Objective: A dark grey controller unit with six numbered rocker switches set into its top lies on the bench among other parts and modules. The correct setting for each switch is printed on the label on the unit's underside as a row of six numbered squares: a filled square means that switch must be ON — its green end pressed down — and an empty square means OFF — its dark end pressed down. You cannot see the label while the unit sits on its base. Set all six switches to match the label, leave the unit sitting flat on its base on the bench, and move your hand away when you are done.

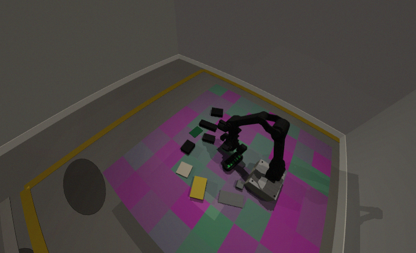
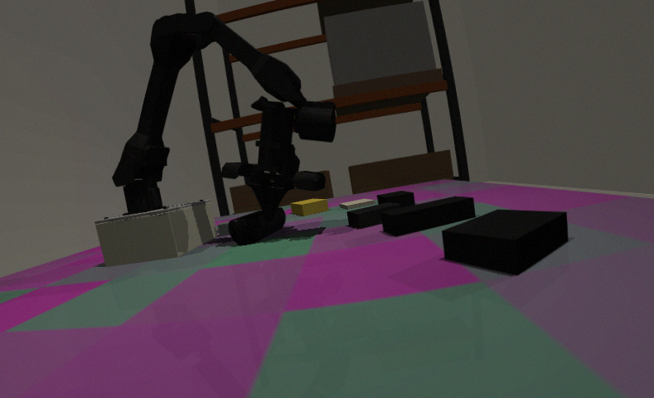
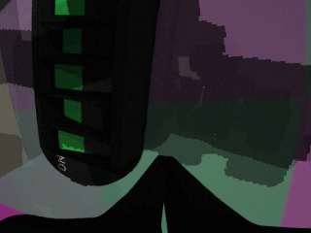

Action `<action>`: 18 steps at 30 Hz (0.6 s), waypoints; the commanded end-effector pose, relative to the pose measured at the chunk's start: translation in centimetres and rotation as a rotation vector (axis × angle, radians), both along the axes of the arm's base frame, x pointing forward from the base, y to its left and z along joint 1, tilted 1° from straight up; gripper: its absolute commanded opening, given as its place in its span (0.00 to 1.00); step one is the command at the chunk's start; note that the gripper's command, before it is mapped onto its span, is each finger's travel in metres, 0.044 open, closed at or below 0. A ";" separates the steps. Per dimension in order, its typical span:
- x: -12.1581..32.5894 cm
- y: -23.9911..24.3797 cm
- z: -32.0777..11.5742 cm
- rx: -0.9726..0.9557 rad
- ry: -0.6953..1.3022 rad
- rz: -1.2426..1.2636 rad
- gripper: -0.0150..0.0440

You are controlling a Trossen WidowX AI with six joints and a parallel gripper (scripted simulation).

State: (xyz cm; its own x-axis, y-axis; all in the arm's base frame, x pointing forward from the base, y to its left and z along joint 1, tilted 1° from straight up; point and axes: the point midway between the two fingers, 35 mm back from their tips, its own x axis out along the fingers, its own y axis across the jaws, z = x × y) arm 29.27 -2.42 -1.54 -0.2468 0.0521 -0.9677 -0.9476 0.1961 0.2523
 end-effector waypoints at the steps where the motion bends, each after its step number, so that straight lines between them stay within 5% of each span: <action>1: 0.0 0.1 -0.7 0.005 0.002 0.003 0.25; 18: -0.1 0.1 -3.1 0.005 0.002 0.003 0.25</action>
